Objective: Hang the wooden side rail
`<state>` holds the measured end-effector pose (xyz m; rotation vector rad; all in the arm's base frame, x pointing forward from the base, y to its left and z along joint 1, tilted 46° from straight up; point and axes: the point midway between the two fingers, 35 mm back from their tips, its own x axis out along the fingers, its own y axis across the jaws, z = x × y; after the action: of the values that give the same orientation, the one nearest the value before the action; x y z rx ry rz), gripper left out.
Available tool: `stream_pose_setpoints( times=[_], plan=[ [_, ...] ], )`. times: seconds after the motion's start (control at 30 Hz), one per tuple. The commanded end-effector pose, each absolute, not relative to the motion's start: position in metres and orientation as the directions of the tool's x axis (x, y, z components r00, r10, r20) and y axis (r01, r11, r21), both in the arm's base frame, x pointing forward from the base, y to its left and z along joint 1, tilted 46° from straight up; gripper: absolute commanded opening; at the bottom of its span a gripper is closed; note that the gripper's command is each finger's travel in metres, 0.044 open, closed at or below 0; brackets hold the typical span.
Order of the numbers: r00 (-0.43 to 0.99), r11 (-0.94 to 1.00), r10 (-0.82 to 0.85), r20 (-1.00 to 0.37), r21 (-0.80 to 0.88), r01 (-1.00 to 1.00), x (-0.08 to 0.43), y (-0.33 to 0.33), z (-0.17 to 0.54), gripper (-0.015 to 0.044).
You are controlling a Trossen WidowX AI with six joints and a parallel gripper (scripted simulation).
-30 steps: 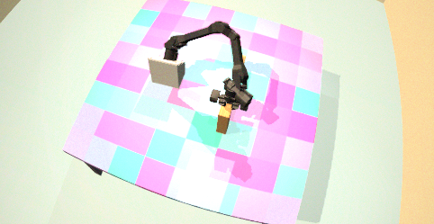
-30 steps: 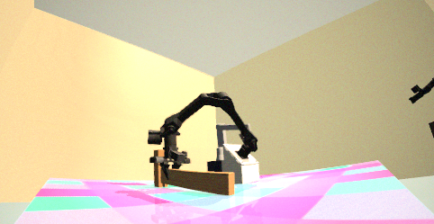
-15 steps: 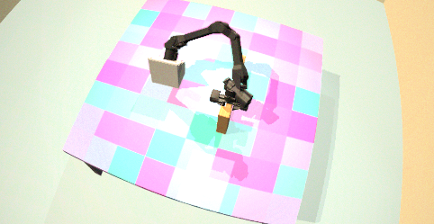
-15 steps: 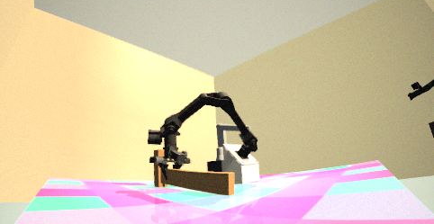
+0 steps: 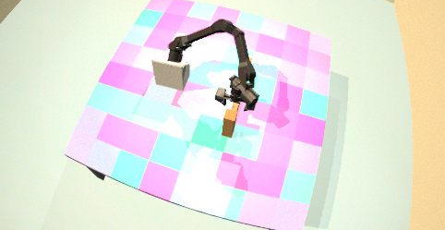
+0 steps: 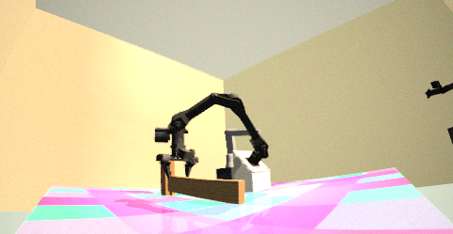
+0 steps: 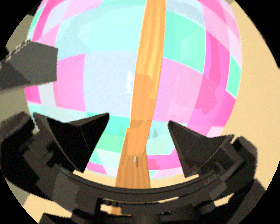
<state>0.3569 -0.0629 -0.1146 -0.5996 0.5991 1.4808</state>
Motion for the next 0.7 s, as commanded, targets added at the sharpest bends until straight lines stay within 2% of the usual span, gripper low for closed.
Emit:
stream_pose_setpoints(
  times=[0.0,0.23,0.67],
  plan=[
    [0.003,-0.005,0.716,-0.698,-0.010,-1.000,0.359,-0.063,-0.111,0.0440],
    [0.002,-0.005,0.717,-0.697,-0.009,-1.000,0.359,-0.042,-0.089,0.0440],
    [-0.004,-0.014,0.717,-0.697,-0.009,-1.000,0.359,-0.042,-0.093,0.0440]
  ],
)
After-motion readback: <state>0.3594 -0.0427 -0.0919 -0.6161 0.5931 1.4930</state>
